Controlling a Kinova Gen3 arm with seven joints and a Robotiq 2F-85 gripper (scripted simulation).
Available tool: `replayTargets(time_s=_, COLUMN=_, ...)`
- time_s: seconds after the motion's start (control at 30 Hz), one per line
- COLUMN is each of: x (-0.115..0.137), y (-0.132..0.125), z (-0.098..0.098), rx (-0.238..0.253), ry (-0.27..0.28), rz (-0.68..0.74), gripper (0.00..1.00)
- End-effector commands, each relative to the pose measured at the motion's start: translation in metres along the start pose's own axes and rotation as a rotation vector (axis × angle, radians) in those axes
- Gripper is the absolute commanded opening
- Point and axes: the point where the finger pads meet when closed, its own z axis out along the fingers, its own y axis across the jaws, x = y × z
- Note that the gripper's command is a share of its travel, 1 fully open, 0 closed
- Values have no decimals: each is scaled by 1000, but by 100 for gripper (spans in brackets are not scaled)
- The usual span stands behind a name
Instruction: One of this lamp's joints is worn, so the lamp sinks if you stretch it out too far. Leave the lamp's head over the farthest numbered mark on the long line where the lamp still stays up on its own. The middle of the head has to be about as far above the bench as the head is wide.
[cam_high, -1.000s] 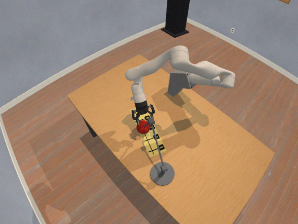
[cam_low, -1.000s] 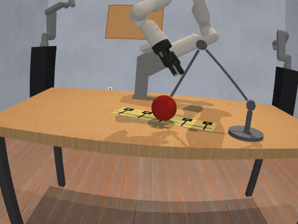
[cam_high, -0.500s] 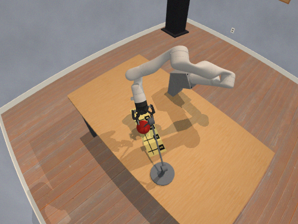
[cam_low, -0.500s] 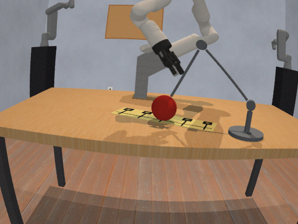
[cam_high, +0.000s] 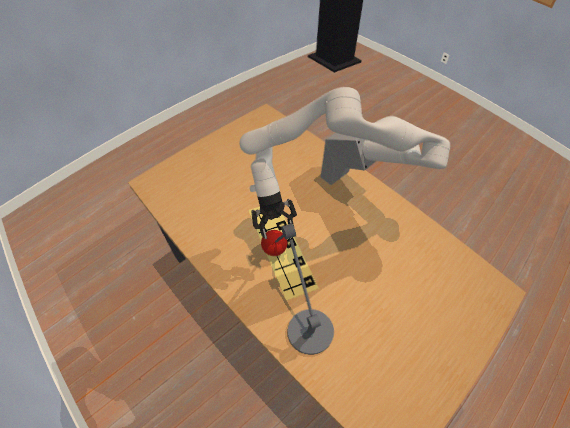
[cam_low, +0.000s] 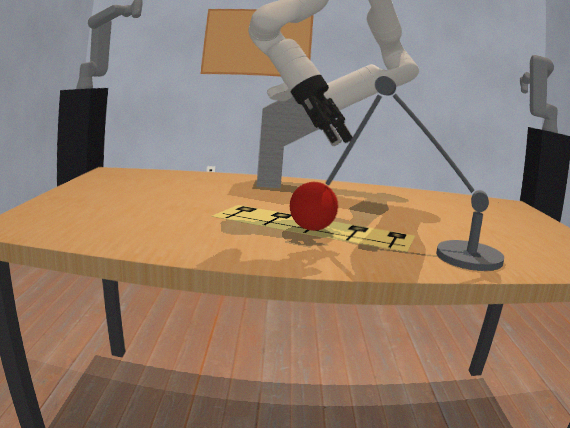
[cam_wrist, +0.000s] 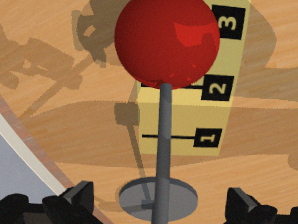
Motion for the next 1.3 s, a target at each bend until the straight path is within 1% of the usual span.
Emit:
replayTargets(time_s=0.0, x=-1, y=-1, z=-1, rx=2, ry=0, rz=-1, gripper=100)
replayTargets(time_s=0.07, x=-1, y=-1, z=-1, rx=2, ry=0, rz=-1, gripper=100)
replayTargets(time_s=0.57, x=-1, y=0, z=-66, rx=2, ry=0, rz=-1, gripper=100)
replayTargets(time_s=0.63, x=-1, y=0, z=-66, rx=2, ry=0, rz=-1, gripper=100)
replayTargets(time_s=1.13, x=-3, y=0, z=-123, rx=-1, ry=2, rz=-7, gripper=100)
replayTargets(time_s=1.27, x=-3, y=0, z=-122, rx=-1, ry=2, rz=-8, gripper=100)
